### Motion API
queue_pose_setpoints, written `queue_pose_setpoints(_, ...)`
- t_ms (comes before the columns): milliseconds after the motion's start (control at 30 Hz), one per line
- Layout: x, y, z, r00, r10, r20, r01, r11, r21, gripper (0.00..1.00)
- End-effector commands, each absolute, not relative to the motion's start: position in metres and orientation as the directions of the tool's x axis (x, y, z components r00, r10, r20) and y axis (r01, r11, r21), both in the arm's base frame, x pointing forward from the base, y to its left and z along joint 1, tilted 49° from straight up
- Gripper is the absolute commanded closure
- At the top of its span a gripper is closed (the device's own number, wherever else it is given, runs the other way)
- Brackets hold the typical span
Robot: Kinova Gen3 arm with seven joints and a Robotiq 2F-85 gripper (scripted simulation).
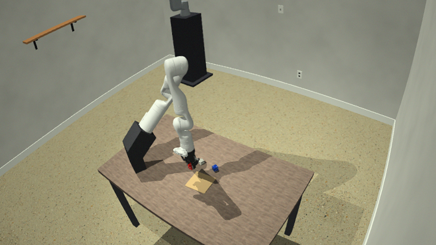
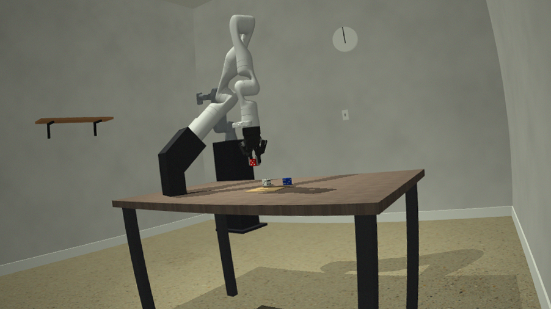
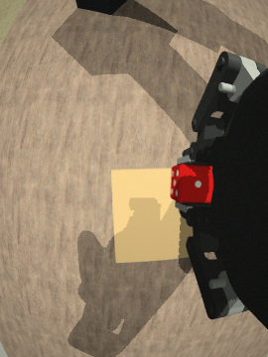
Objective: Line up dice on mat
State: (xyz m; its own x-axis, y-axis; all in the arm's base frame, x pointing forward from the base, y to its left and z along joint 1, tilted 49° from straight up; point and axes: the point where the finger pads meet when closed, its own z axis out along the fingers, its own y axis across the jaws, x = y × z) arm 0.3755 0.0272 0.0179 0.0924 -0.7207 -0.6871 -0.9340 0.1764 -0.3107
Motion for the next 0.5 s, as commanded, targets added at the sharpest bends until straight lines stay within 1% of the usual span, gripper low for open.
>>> queue_pose_setpoints(0, 0.378, 0.024, 0.019, 0.084, -0.725, -0.683, -0.932, 0.186, -0.312, 0.74)
queue_pose_setpoints(467, 0.384, 0.033, 0.009, 0.081, -0.725, -0.684, -0.931, 0.189, -0.311, 0.74)
